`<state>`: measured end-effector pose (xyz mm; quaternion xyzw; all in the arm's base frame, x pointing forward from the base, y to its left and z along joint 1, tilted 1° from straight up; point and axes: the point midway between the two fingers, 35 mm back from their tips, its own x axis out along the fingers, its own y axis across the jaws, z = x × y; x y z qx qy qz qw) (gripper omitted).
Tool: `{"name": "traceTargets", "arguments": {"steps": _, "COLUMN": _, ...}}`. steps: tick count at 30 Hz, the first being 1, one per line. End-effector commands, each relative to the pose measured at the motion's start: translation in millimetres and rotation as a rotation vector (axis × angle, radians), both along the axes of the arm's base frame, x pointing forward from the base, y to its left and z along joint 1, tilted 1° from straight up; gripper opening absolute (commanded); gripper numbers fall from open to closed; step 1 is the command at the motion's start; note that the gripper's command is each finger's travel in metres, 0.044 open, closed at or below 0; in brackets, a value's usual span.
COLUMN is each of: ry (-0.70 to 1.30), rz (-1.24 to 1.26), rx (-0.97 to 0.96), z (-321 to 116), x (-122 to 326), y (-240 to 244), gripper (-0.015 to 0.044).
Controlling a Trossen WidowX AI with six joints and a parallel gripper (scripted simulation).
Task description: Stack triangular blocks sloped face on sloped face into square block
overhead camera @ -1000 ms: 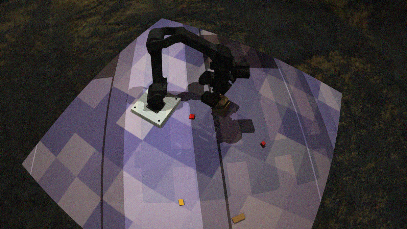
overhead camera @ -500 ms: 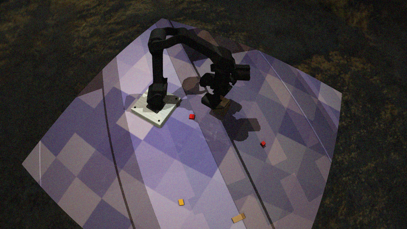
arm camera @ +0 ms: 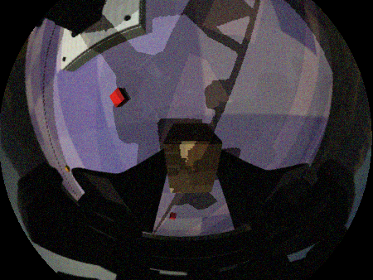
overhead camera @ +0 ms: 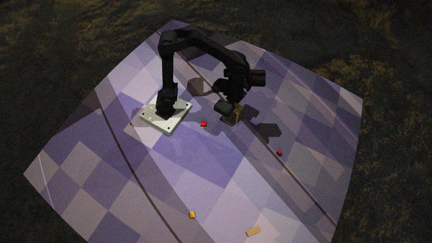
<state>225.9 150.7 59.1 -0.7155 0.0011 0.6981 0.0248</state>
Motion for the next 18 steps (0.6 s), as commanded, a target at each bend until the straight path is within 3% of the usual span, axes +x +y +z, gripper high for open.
{"name": "traceTargets", "arguments": {"steps": 1, "ry": 0.000, "rz": 0.003, "rx": 0.005, "z": -0.2, "x": 0.2, "y": 0.7, "gripper": 0.0000}}
{"name": "traceTargets", "arguments": {"steps": 18, "ry": 0.000, "rz": 0.000, "rx": 0.000, "z": -1.5, "x": 0.7, "y": 0.0, "gripper": 0.0000}}
